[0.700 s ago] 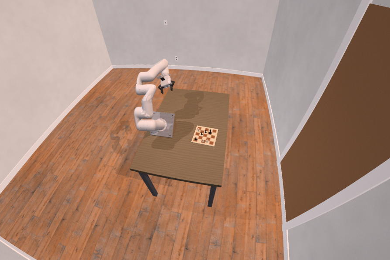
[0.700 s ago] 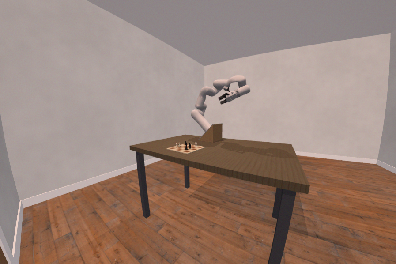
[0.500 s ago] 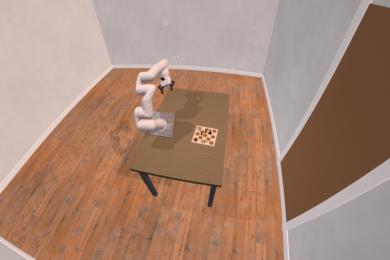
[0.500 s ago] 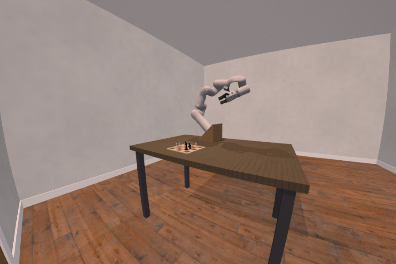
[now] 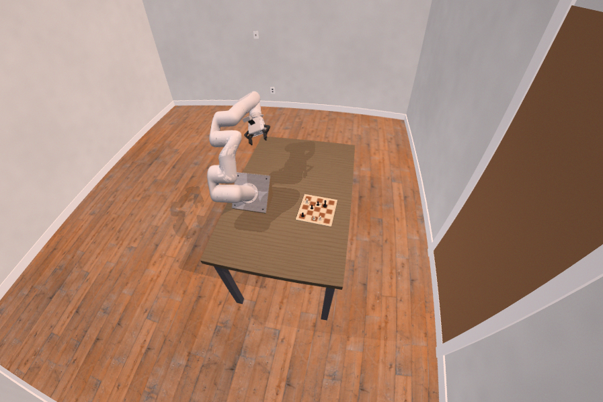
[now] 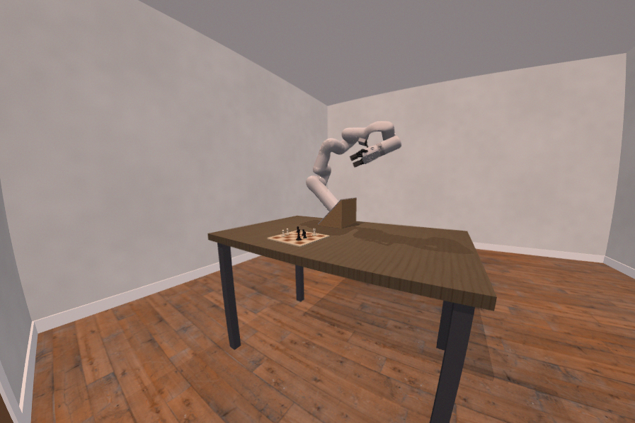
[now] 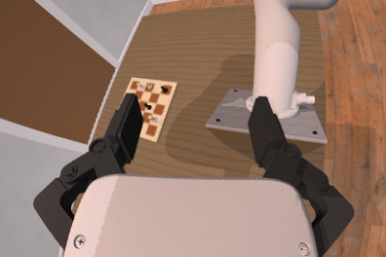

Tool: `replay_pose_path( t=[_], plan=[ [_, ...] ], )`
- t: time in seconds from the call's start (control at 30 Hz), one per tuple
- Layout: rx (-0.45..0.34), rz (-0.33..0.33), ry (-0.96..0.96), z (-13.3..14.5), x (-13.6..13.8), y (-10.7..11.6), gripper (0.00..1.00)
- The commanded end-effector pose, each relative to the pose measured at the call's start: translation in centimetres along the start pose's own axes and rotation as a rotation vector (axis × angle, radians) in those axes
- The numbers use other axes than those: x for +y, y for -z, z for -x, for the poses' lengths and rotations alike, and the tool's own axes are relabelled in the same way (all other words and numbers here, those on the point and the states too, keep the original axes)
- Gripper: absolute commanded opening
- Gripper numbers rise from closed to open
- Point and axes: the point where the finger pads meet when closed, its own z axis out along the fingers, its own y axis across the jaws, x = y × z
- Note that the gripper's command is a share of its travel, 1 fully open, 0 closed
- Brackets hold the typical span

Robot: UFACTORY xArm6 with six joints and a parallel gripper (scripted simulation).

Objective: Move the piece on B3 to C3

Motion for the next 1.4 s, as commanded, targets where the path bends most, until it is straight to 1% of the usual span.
replay_pose_path(
  t=[0.0, 0.07, 0.13, 0.2, 0.27, 0.3, 0.33, 0.4, 0.47, 0.5, 0.53, 0.57, 0.6, 0.63, 0.67, 0.7, 0.73, 0.77, 0.8, 0.83, 0.87, 0.9, 0.97, 1.0, 1.03, 1.1, 1.13, 1.2, 1.23, 1.3, 1.33, 1.37],
  plan=[
    [-0.013, 0.02, 0.004, 0.1, -0.4, -0.2, 1.0],
    [-0.029, 0.051, 0.013, 0.5, -1.0, -0.7, 1.0],
    [-0.054, 0.103, 0.025, 1.0, -1.8, -1.4, 1.0],
    [-0.09, 0.18, 0.04, 1.8, -3.0, -2.5, 1.0],
    [-0.134, 0.282, 0.055, 2.8, -4.3, -3.9, 1.0],
    [-0.134, 0.282, 0.055, 2.8, -4.3, -3.9, 1.0],
    [-0.16, 0.345, 0.062, 3.4, -5.0, -4.7, 1.0],
    [-0.16, 0.345, 0.062, 3.4, -5.0, -4.7, 1.0],
    [-0.215, 0.491, 0.069, 4.7, -6.5, -6.5, 1.0],
    [-0.215, 0.491, 0.069, 4.7, -6.5, -6.5, 1.0],
    [-0.243, 0.575, 0.07, 5.4, -7.2, -7.5, 1.0],
    [-0.243, 0.575, 0.07, 5.4, -7.2, -7.5, 1.0],
    [-0.265, 0.65, 0.067, 6.1, -7.9, -8.5, 1.0],
    [-0.271, 0.666, 0.067, 6.1, -7.9, -8.5, 1.0],
    [-0.271, 0.666, 0.067, 6.1, -7.9, -8.5, 1.0],
    [-0.299, 0.765, 0.061, 6.8, -8.6, -9.5, 1.0],
    [-0.299, 0.765, 0.061, 6.8, -8.6, -9.5, 1.0],
    [-0.317, 0.849, 0.052, 7.5, -9.4, -10.6, 1.0],
    [-0.324, 0.87, 0.051, 7.5, -9.4, -10.6, 1.0],
    [-0.324, 0.87, 0.051, 7.5, -9.4, -10.6, 1.0],
    [-0.343, 0.967, 0.038, 8.2, -10.1, -11.7, 1.0],
    [-0.348, 0.981, 0.037, 8.2, -10.1, -11.7, 1.0],
    [-0.348, 0.981, 0.037, 8.2, -10.1, -11.7, 1.0],
    [-0.368, 1.098, 0.018, 8.9, -10.8, -12.9, 1.0],
    [-0.37, 1.161, 0.005, 9.5, -11.6, -14.1, 1.0],
    [-0.384, 1.219, -0.005, 9.5, -11.6, -14.1, 1.0],
    [-0.381, 1.268, -0.017, 10.2, -12.4, -15.3, 1.0],
    [-0.395, 1.345, -0.032, 10.2, -12.4, -15.3, 1.0],
    [-0.39, 1.399, -0.047, 10.8, -13.3, -16.6, 1.0],
    [-0.401, 1.474, -0.064, 10.8, -13.3, -16.6, 1.0],
    [-0.393, 1.529, -0.081, 11.4, -14.2, -18.0, 1.0],
    [-0.397, 1.571, -0.091, 11.4, -14.2, -18.0, 1.0]
  ],
)
